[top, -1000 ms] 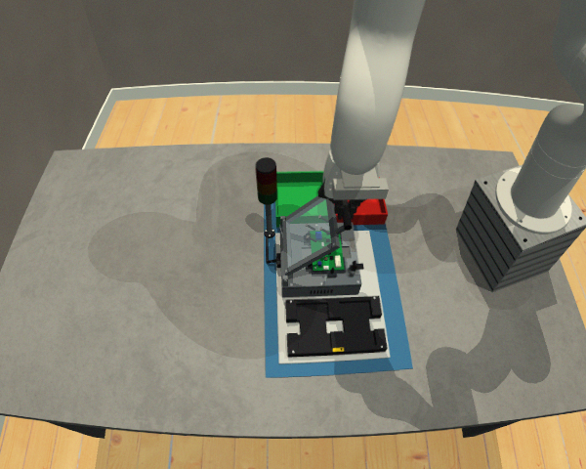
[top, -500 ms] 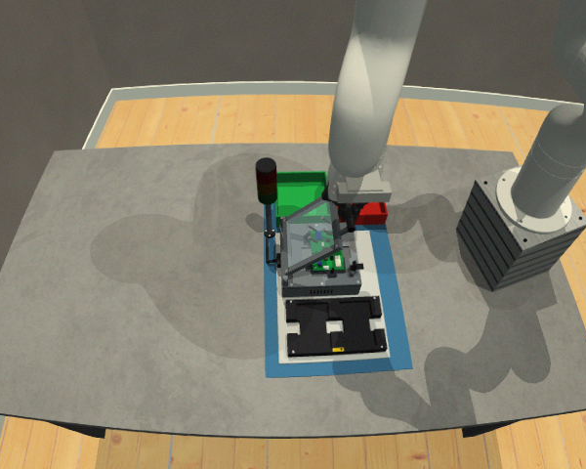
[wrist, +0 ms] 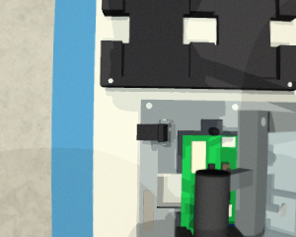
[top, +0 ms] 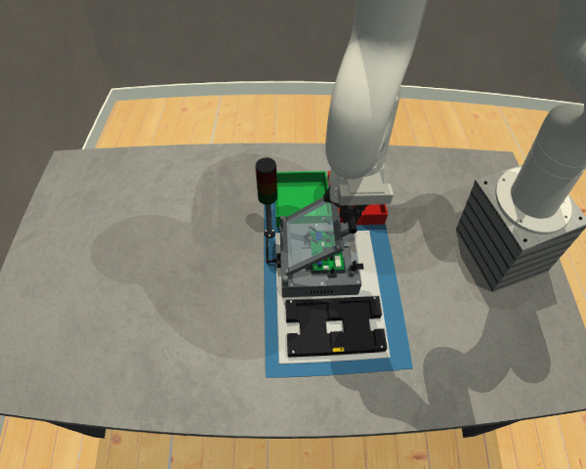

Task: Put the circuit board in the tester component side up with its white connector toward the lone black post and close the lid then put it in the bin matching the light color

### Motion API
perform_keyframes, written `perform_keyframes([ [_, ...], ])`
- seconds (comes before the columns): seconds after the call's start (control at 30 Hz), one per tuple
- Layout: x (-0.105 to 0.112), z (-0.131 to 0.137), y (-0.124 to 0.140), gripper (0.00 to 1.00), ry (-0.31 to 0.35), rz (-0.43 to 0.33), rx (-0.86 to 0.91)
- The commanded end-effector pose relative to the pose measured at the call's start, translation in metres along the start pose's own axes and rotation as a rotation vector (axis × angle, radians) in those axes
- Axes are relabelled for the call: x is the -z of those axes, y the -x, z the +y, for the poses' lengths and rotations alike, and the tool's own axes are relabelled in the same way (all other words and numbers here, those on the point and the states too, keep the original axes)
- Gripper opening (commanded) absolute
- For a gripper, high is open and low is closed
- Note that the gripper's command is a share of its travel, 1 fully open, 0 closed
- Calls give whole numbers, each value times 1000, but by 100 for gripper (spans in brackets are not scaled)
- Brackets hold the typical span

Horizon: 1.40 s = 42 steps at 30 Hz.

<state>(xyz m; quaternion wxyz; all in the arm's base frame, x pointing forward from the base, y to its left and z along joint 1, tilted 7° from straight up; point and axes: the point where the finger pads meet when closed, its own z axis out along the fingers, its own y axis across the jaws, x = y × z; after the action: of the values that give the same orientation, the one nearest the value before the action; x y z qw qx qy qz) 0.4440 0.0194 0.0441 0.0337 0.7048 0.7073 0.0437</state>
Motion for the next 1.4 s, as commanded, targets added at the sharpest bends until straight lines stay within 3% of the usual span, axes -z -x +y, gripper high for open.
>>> perform_keyframes([
  [0.0,-1,-1,-1,0,13,23,1],
  [1.37,-20,-15,0,0,13,17,1],
])
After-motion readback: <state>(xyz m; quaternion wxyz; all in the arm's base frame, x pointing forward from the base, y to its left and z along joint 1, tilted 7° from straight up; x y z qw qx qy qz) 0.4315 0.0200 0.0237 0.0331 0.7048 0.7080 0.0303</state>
